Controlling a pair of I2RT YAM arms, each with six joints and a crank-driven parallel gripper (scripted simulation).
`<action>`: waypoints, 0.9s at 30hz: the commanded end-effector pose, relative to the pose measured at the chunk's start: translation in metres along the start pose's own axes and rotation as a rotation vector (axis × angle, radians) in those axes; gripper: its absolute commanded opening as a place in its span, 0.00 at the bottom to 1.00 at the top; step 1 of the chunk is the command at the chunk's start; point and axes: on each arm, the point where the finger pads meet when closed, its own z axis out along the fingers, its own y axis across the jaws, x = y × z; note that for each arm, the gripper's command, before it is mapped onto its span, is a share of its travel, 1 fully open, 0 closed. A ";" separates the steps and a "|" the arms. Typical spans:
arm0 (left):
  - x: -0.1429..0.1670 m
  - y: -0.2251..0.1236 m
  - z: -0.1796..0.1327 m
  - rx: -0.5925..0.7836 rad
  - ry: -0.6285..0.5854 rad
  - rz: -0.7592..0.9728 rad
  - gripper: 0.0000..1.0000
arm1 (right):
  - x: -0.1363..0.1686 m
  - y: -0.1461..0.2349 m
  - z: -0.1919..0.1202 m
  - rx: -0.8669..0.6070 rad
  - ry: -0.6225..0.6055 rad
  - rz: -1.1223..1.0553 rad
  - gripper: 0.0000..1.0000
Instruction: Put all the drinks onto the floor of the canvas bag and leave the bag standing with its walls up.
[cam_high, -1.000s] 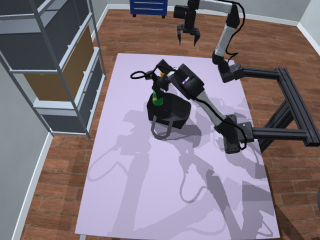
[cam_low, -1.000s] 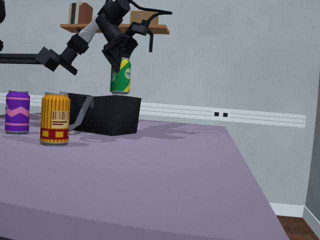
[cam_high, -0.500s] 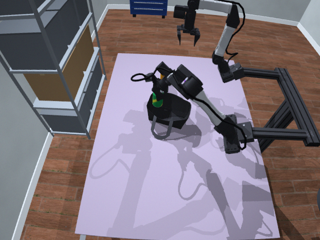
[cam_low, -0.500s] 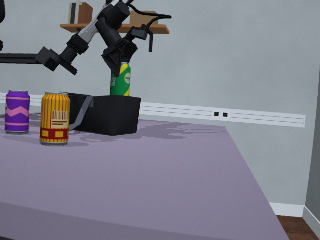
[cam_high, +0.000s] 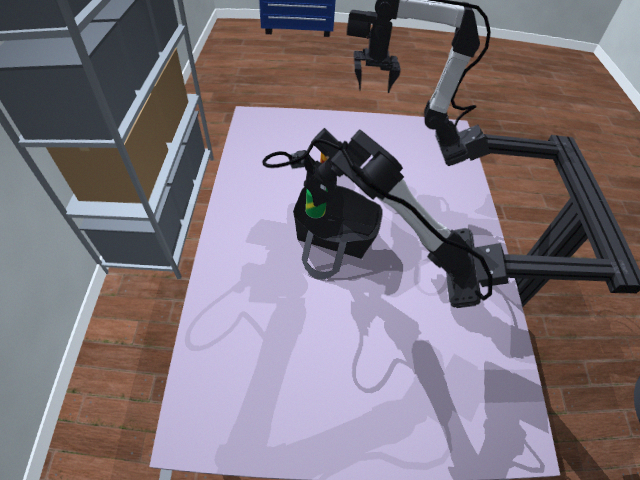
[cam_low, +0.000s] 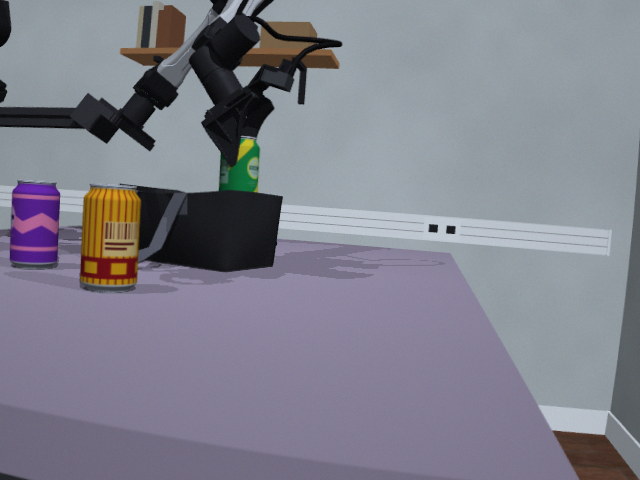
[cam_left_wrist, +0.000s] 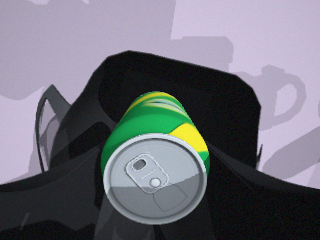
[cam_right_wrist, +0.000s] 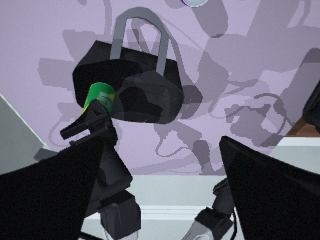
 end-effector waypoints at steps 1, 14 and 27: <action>-0.008 -0.007 0.008 0.008 -0.039 -0.042 0.74 | -0.002 0.003 -0.005 -0.036 -0.008 -0.002 1.00; 0.001 -0.010 0.016 0.022 -0.043 -0.039 0.74 | -0.002 0.003 -0.005 -0.036 -0.008 -0.002 1.00; 0.010 -0.002 0.032 0.004 -0.040 -0.039 0.74 | -0.002 0.003 -0.005 -0.036 -0.008 -0.002 1.00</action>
